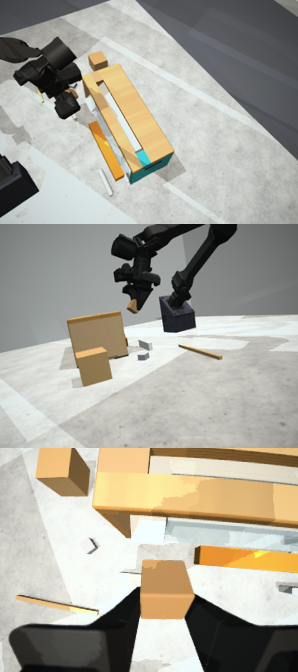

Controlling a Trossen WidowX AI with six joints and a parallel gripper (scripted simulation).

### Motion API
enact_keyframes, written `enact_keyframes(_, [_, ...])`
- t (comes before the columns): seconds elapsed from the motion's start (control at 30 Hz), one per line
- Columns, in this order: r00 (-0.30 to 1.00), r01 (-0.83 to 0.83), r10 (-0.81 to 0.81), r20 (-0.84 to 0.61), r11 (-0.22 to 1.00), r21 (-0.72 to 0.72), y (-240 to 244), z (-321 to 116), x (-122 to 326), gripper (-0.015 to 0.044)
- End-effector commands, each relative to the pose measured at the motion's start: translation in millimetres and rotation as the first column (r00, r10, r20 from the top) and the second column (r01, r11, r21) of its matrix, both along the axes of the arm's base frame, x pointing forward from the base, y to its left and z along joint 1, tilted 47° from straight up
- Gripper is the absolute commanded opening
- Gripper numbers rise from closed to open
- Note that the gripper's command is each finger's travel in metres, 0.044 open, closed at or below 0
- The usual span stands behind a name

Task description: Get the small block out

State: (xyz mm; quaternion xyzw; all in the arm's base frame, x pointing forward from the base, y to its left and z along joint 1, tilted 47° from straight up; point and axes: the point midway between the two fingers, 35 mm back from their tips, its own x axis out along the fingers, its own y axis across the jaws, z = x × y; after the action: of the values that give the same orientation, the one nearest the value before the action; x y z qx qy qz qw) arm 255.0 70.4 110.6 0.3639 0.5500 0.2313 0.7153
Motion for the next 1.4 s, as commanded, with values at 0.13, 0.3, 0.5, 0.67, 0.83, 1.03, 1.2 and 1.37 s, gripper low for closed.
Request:
enact_keyframes(0.13, [0.945,0.227,-0.194,-0.262,0.969,0.1,-6.0,4.1,-4.1,0.0])
enact_keyframes(0.3, [0.865,0.361,-0.28,-0.416,0.924,0.127,-9.2,6.1,-6.6,0.0])
enact_keyframes(0.5, [0.727,0.513,-0.35,-0.59,0.849,0.129,-13.1,8.6,-9.5,0.0])
enact_keyframes(0.67, [0.584,0.628,-0.377,-0.719,0.771,0.105,-16.2,10.9,-11.8,0.0])
enact_keyframes(0.83, [0.421,0.726,-0.374,-0.826,0.685,0.06,-19.2,13.3,-14.1,0.0])
enact_keyframes(1.03, [0.211,0.817,-0.332,-0.919,0.577,-0.021,-22.7,16.3,-16.7,0.0])
enact_keyframes(1.2, [0.032,0.867,-0.267,-0.963,0.487,-0.106,-25.7,19.0,-18.7,0.0])
enact_keyframes(1.37, [-0.143,0.892,-0.177,-0.974,0.403,-0.204,-28.5,21.8,-20.7,0.0])
